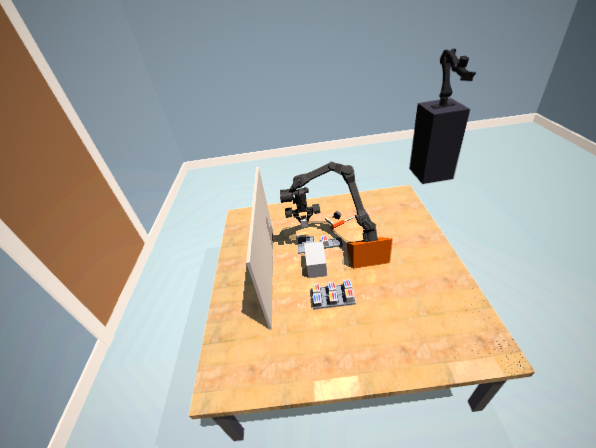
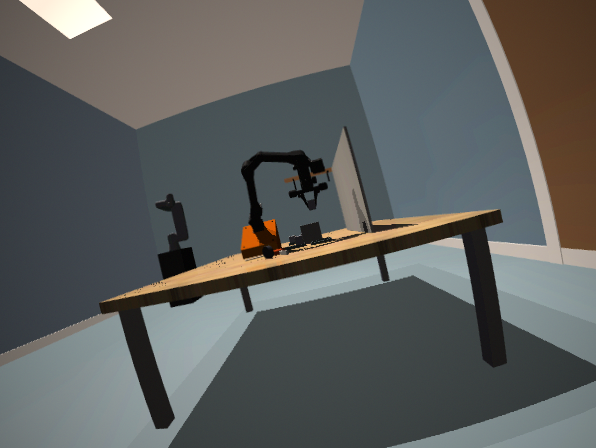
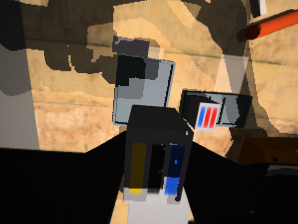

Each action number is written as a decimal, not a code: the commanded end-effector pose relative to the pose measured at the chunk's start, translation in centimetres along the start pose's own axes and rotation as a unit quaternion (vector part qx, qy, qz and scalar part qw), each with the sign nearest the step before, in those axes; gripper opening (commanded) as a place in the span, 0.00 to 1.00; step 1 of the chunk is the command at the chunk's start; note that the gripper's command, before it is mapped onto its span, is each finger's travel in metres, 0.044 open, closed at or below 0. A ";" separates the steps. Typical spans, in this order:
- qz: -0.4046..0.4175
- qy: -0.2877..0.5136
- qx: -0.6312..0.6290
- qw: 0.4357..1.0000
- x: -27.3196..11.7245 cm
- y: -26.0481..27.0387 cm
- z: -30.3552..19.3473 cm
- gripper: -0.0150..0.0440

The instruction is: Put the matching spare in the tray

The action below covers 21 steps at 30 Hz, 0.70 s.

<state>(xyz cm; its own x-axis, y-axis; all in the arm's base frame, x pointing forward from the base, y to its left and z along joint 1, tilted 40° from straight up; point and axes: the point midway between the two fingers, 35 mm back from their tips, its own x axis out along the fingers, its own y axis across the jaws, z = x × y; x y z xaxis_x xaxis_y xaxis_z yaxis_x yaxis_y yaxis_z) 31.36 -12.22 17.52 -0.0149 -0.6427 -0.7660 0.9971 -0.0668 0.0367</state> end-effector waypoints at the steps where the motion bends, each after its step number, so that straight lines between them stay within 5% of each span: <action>1: 0.002 -0.002 0.001 1.000 0.1 0.5 0.1 0.25; 21: 0.002 0.000 0.001 1.000 2.2 1.0 0.0 0.25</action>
<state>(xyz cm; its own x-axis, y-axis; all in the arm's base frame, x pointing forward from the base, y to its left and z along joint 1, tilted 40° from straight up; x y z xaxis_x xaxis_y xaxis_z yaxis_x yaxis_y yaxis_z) 32.29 -13.45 16.32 -0.0090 -0.6450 -0.7641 0.9965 -0.0696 0.0470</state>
